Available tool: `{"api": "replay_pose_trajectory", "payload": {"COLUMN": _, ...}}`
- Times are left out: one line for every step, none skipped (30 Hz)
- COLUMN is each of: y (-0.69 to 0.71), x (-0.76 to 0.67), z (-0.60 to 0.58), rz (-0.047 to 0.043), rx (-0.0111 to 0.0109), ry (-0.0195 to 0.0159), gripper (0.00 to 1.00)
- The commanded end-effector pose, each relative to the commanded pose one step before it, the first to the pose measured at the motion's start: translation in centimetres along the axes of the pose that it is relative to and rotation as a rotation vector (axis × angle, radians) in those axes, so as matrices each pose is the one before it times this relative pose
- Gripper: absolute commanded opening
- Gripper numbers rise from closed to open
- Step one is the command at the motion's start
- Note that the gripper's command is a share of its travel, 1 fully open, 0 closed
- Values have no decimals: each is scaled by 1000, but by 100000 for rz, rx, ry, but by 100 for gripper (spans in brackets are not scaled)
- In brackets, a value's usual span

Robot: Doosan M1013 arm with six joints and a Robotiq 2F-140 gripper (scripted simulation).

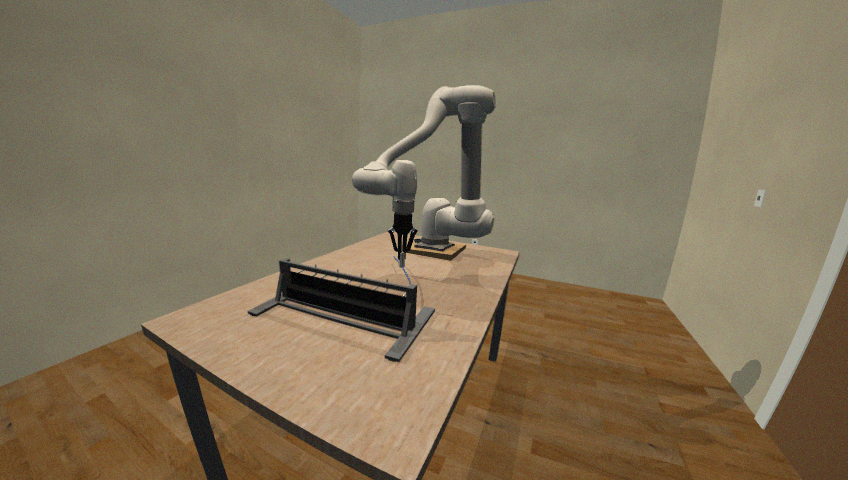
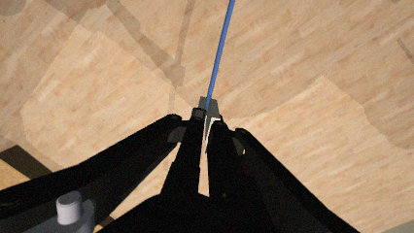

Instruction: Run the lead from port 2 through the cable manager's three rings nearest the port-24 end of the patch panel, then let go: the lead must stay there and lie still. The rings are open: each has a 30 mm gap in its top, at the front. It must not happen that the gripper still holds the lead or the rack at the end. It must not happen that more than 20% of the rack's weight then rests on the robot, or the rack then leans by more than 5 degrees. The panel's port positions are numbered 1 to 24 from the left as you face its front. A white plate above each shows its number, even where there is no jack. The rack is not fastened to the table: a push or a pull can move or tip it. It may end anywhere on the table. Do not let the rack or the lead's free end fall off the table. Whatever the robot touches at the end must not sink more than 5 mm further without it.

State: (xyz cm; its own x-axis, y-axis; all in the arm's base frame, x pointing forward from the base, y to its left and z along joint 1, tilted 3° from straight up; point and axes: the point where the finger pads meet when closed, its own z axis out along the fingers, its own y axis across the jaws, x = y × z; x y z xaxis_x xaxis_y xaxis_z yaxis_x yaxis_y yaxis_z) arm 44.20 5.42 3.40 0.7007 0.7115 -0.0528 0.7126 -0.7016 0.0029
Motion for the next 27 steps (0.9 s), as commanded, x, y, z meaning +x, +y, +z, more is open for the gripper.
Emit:
{"api": "replay_pose_trajectory", "payload": {"y": 1333, "x": 546, "z": -551, "rz": -4017, "rx": -102, "ry": 34, "gripper": 0}}
{"api": "replay_pose_trajectory", "payload": {"y": 1202, "x": 381, "z": -462, "rz": -3405, "rx": -14, "ry": -8, "gripper": 0}}
{"api": "replay_pose_trajectory", "payload": {"y": 1617, "x": 431, "z": -614, "rz": -4511, "rx": -15, "ry": -10, "gripper": 0}}
{"api": "replay_pose_trajectory", "payload": {"y": 882, "x": 255, "z": -334, "rz": -2439, "rx": 0, "ry": 2, "gripper": 0}}
{"api": "replay_pose_trajectory", "payload": {"y": 855, "x": 212, "z": -320, "rz": -2343, "rx": 0, "ry": 2, "gripper": 0}}
{"api": "replay_pose_trajectory", "payload": {"y": 976, "x": 211, "z": -363, "rz": -2658, "rx": 1, "ry": 2, "gripper": 0}}
{"api": "replay_pose_trajectory", "payload": {"y": 1003, "x": 178, "z": -371, "rz": -2715, "rx": 1, "ry": 3, "gripper": 0}}
{"api": "replay_pose_trajectory", "payload": {"y": 1005, "x": 144, "z": -370, "rz": -2708, "rx": 1, "ry": 2, "gripper": 0}}
{"api": "replay_pose_trajectory", "payload": {"y": 1004, "x": 144, "z": -370, "rz": -2695, "rx": 1, "ry": 1, "gripper": 0}}
{"api": "replay_pose_trajectory", "payload": {"y": 1010, "x": 102, "z": -370, "rz": -2706, "rx": 1, "ry": 1, "gripper": 0}}
{"api": "replay_pose_trajectory", "payload": {"y": 1015, "x": 77, "z": -371, "rz": -2708, "rx": 1, "ry": 1, "gripper": 0}}
{"api": "replay_pose_trajectory", "payload": {"y": 1019, "x": 58, "z": -372, "rz": -2710, "rx": 0, "ry": 1, "gripper": 0}}
{"api": "replay_pose_trajectory", "payload": {"y": 0, "x": 0, "z": 0, "rz": 0, "rx": 0, "ry": 0, "gripper": 0}}
{"api": "replay_pose_trajectory", "payload": {"y": 0, "x": 0, "z": 0, "rz": 0, "rx": 0, "ry": 0, "gripper": 0}}
{"api": "replay_pose_trajectory", "payload": {"y": 2921, "x": 56, "z": -1066, "rz": -7781, "rx": 2, "ry": 3, "gripper": 0}}
{"api": "replay_pose_trajectory", "payload": {"y": 620, "x": -40, "z": -227, "rz": -1659, "rx": 0, "ry": 1, "gripper": 0}}
{"api": "replay_pose_trajectory", "payload": {"y": 739, "x": -66, "z": -271, "rz": -1986, "rx": 1, "ry": 1, "gripper": 0}}
{"api": "replay_pose_trajectory", "payload": {"y": 1045, "x": -99, "z": -383, "rz": -2795, "rx": 0, "ry": 1, "gripper": 0}}
{"api": "replay_pose_trajectory", "payload": {"y": 1053, "x": -127, "z": -387, "rz": -2824, "rx": 0, "ry": 1, "gripper": 0}}
{"api": "replay_pose_trajectory", "payload": {"y": 1021, "x": -166, "z": -377, "rz": -2771, "rx": 0, "ry": 2, "gripper": 0}}
{"api": "replay_pose_trajectory", "payload": {"y": 1019, "x": -178, "z": -377, "rz": -2746, "rx": 0, "ry": 0, "gripper": 0}}
{"api": "replay_pose_trajectory", "payload": {"y": 1016, "x": -204, "z": -378, "rz": -2749, "rx": 0, "ry": 0, "gripper": 0}}
{"api": "replay_pose_trajectory", "payload": {"y": 1008, "x": -244, "z": -379, "rz": -2771, "rx": 0, "ry": 1, "gripper": 0}}
{"api": "replay_pose_trajectory", "payload": {"y": 1005, "x": -266, "z": -380, "rz": -2765, "rx": 0, "ry": 1, "gripper": 0}}
{"api": "replay_pose_trajectory", "payload": {"y": 996, "x": -300, "z": -380, "rz": -2778, "rx": 0, "ry": 1, "gripper": 0}}
{"api": "replay_pose_trajectory", "payload": {"y": 988, "x": -334, "z": -380, "rz": -2796, "rx": 0, "ry": 1, "gripper": 0}}
{"api": "replay_pose_trajectory", "payload": {"y": 983, "x": -347, "z": -381, "rz": -2771, "rx": 0, "ry": 0, "gripper": 0}}
